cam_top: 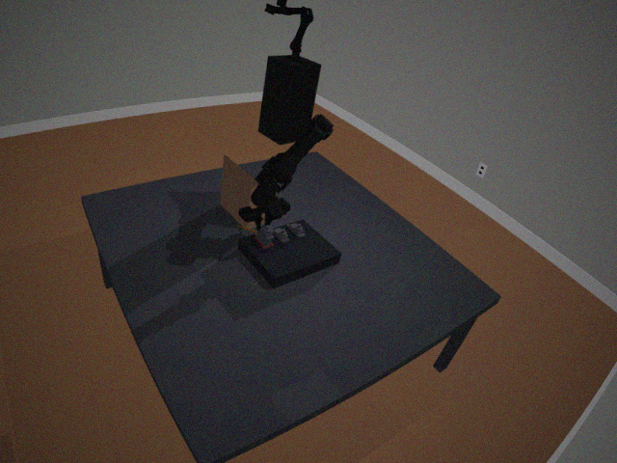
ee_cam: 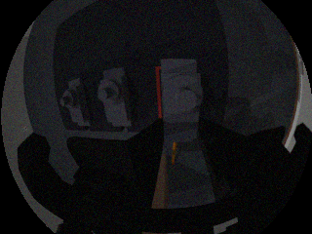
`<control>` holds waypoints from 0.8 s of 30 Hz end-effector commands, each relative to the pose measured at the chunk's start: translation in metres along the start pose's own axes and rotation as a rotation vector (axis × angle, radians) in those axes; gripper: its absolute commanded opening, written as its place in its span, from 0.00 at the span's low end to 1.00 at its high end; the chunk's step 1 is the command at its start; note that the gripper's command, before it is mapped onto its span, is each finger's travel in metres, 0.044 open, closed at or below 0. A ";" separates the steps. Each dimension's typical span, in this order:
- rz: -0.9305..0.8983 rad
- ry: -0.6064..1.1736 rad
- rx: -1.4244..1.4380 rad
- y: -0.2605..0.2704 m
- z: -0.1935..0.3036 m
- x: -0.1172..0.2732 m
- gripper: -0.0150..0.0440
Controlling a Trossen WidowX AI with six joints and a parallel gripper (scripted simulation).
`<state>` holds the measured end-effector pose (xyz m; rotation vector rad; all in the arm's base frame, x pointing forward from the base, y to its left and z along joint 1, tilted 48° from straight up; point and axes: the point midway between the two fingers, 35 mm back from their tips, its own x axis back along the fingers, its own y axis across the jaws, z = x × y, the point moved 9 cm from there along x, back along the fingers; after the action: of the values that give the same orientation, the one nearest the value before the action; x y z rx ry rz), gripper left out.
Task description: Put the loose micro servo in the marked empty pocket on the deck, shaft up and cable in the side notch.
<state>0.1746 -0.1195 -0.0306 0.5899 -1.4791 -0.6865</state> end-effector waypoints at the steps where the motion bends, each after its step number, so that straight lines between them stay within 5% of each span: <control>1: -0.001 0.000 0.003 0.000 -0.002 -0.004 0.25; 24: -0.001 0.000 0.003 0.000 -0.002 -0.010 0.25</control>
<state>0.1765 -0.1151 -0.0353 0.5963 -1.4827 -0.6809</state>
